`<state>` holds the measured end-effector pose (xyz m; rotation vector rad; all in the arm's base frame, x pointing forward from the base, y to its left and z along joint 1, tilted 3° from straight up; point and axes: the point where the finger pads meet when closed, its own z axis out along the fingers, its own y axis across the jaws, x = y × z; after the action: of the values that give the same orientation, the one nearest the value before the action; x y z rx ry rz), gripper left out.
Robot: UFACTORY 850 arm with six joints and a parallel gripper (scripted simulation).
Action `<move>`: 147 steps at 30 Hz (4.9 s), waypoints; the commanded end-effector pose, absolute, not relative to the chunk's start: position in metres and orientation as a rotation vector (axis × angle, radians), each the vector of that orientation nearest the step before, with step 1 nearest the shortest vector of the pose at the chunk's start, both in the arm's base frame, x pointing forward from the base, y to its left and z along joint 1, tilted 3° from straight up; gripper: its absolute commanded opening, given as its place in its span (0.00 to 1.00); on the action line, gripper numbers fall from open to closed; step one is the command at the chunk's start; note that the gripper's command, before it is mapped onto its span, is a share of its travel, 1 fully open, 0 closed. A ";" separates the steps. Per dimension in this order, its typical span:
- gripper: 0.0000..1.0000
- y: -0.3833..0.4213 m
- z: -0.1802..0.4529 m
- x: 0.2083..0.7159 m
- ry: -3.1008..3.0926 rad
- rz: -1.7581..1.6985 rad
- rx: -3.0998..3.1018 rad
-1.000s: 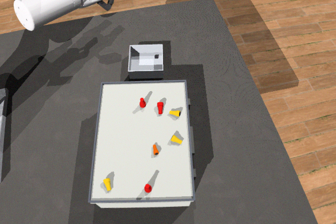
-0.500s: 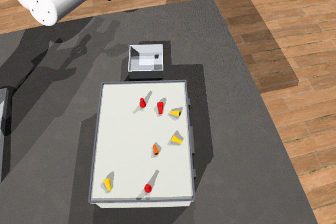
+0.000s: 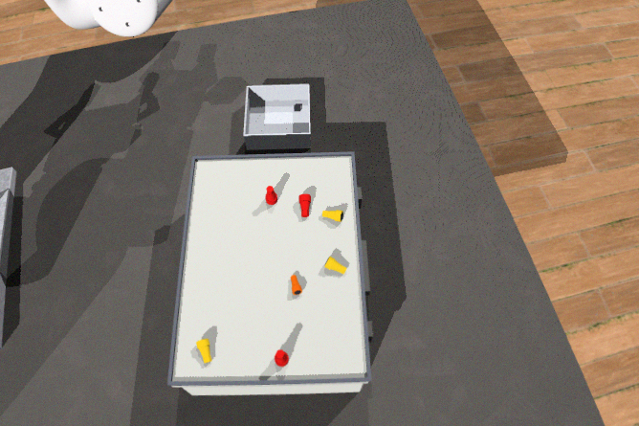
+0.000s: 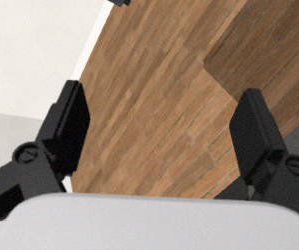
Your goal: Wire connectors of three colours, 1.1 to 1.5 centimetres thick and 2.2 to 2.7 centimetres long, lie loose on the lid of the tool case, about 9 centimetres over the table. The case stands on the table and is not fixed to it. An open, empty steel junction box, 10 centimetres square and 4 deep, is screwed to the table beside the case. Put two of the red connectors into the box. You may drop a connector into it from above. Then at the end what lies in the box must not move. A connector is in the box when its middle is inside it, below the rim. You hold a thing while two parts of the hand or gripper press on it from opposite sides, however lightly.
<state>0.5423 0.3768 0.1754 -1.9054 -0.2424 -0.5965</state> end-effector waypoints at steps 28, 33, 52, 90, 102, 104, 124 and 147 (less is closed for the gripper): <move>1.00 0.260 0.162 0.513 -0.881 -0.256 -2.085; 1.00 0.234 0.159 0.514 -0.969 -0.224 -2.120; 1.00 0.130 0.153 0.530 -1.293 -0.123 -2.257; 1.00 -0.028 0.170 0.574 -1.741 -0.022 -2.440; 1.00 -0.048 0.176 0.580 -1.800 -0.011 -2.462; 1.00 -0.051 0.176 0.581 -1.808 -0.009 -2.464; 1.00 -0.062 0.179 0.585 -1.840 -0.003 -2.475; 1.00 -0.062 0.180 0.585 -1.841 -0.003 -2.475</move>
<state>0.5843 -0.0622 0.1785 -2.4742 -1.8398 -0.0003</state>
